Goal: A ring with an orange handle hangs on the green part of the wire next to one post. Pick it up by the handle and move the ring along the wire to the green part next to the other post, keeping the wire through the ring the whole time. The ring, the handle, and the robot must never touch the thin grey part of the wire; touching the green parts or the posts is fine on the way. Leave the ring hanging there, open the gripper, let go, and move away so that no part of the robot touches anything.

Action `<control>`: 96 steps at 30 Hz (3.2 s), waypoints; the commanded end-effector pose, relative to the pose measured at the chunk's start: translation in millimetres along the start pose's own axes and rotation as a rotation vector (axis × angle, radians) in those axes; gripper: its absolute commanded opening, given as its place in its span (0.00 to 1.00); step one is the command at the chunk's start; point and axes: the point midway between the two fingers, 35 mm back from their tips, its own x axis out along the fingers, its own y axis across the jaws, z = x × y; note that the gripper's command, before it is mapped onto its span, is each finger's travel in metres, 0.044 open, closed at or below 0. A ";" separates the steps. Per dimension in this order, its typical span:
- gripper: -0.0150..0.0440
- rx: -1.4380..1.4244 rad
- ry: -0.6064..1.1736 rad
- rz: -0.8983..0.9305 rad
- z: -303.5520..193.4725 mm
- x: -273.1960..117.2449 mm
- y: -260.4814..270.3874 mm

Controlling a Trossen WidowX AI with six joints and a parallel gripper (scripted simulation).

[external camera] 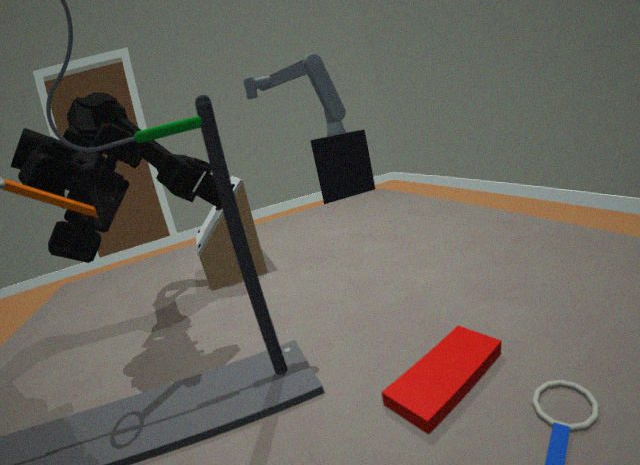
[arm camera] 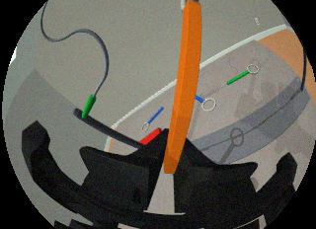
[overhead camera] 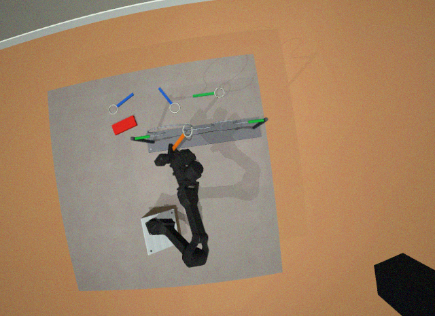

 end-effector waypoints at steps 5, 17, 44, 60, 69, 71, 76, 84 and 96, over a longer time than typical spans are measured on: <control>0.00 0.182 0.019 0.101 3.9 -5.9 32.7; 0.00 0.445 0.050 0.243 18.6 -18.9 74.9; 0.00 0.963 0.113 0.524 77.3 -58.0 133.2; 0.00 1.187 0.141 0.646 114.6 -79.7 144.2; 0.00 1.223 0.146 0.666 126.6 -86.4 144.6; 0.00 1.222 0.146 0.666 128.3 -87.3 144.7; 0.00 1.202 0.144 0.655 130.3 -88.3 144.7; 0.00 1.138 0.137 0.621 129.9 -88.1 144.6; 0.00 1.015 0.124 0.554 126.2 -85.9 143.5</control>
